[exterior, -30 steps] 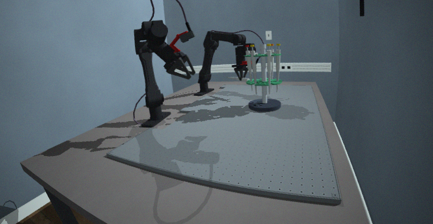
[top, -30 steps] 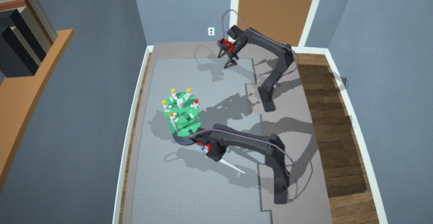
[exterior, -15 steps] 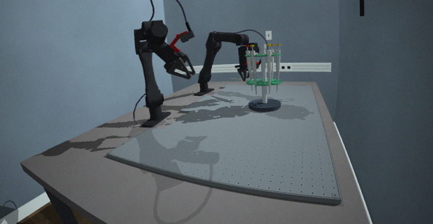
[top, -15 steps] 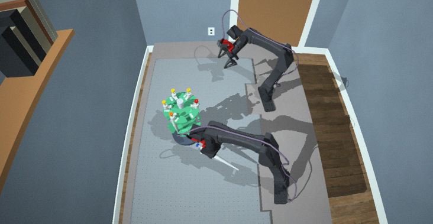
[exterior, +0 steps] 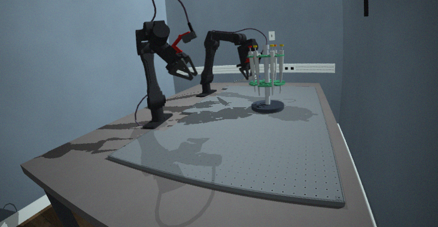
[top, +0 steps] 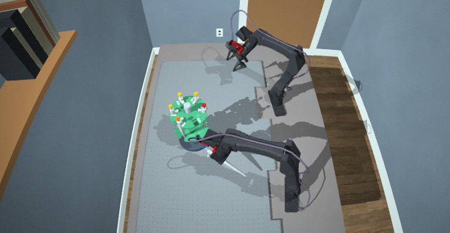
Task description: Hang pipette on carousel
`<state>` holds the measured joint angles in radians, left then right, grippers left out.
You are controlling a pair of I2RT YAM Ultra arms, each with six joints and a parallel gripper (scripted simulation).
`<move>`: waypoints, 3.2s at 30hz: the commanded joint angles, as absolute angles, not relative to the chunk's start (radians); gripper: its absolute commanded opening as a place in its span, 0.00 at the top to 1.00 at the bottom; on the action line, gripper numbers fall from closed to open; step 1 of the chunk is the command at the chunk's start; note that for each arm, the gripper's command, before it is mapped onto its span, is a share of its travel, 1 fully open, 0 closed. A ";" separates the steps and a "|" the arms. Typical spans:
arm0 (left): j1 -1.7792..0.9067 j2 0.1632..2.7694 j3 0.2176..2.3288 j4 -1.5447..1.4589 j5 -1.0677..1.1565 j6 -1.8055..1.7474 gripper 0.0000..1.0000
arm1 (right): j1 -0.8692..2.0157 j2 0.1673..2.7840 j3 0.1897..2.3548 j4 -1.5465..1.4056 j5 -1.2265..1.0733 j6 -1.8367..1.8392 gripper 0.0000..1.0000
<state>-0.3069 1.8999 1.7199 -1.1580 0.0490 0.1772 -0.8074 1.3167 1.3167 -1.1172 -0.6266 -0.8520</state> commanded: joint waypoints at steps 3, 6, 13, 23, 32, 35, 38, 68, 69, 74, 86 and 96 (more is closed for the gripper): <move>-0.283 1.738 1.578 -0.939 0.095 0.178 0.88 | -0.816 1.317 1.341 -1.103 -0.648 -0.857 0.00; -0.279 1.699 1.521 -0.871 0.106 0.173 0.88 | -0.816 1.317 1.341 -1.103 -0.648 -0.857 0.00; -0.285 1.696 1.508 -0.839 0.109 0.170 0.88 | -0.816 1.317 1.341 -1.103 -0.648 -0.857 0.00; -0.266 1.575 1.331 -0.597 0.151 0.160 0.88 | -0.816 1.317 1.341 -1.103 -0.648 -0.857 0.00; -0.269 1.540 1.288 -0.496 0.162 0.150 0.88 | -0.816 1.317 1.341 -1.103 -0.648 -0.857 0.00; -0.269 1.544 1.290 -0.490 0.162 0.149 0.88 | -0.816 1.317 1.341 -1.103 -0.648 -0.857 0.00; -0.269 1.546 1.289 -0.488 0.161 0.150 0.88 | -0.816 1.317 1.341 -1.103 -0.648 -0.857 0.00; -0.258 1.465 1.086 -0.102 0.206 0.112 0.88 | -0.816 1.317 1.341 -1.103 -0.648 -0.857 0.00; -0.258 1.465 1.086 -0.102 0.206 0.112 0.88 | -0.816 1.317 1.341 -1.103 -0.648 -0.857 0.00; -0.247 1.428 0.938 0.141 0.229 0.082 0.88 | -0.816 1.317 1.341 -1.103 -0.648 -0.857 0.00; -0.252 1.457 0.907 0.323 0.232 0.056 0.88 | -0.816 1.317 1.341 -1.103 -0.648 -0.857 0.00; -0.253 1.464 0.911 0.330 0.231 0.058 0.88 | -0.816 1.317 1.341 -1.103 -0.648 -0.857 0.00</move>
<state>-0.2588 1.4719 0.8795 0.2771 0.2226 0.0631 -0.8074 1.3167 1.3167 -1.1172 -0.6266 -0.8520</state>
